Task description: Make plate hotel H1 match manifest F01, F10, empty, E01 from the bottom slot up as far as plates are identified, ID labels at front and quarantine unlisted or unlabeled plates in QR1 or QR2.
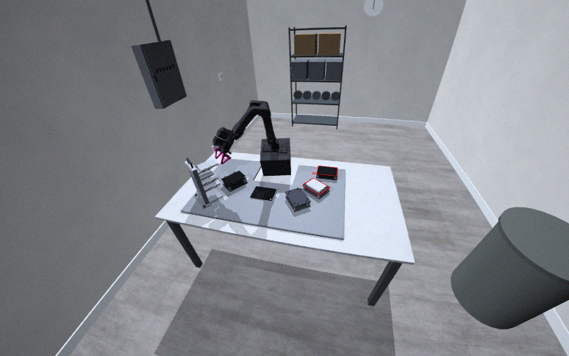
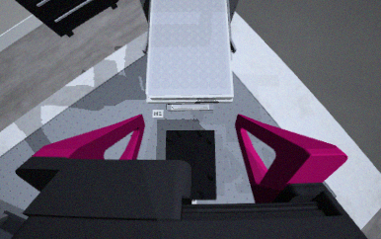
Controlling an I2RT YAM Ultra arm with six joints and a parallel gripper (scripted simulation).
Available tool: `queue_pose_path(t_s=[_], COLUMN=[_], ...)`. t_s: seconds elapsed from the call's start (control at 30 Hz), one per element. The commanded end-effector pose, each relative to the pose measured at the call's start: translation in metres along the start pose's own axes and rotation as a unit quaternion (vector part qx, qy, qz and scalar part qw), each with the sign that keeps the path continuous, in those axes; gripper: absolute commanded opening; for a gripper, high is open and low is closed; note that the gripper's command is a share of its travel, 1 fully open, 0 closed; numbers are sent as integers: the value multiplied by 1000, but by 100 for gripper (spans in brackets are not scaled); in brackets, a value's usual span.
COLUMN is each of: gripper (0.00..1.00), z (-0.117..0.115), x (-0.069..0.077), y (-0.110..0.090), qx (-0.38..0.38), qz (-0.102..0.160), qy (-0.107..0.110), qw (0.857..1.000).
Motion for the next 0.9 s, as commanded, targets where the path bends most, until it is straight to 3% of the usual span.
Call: queue_pose_path(t_s=[0.0, 0.87], gripper=[100, 100], z=[1, -6], x=[7, 35], y=[5, -23], qx=[6, 6], qz=[-12, -11], qy=[2, 2], qw=[1000, 1000])
Point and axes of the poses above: the point where the finger pads meet when closed, its own x axis back along the fingers, its own z axis across the jaws, y = z × x, the point moved 6 cm from there along x, back along the fingers, and after that the axes turned 12 degrees about -x, right-handed, at the moved point
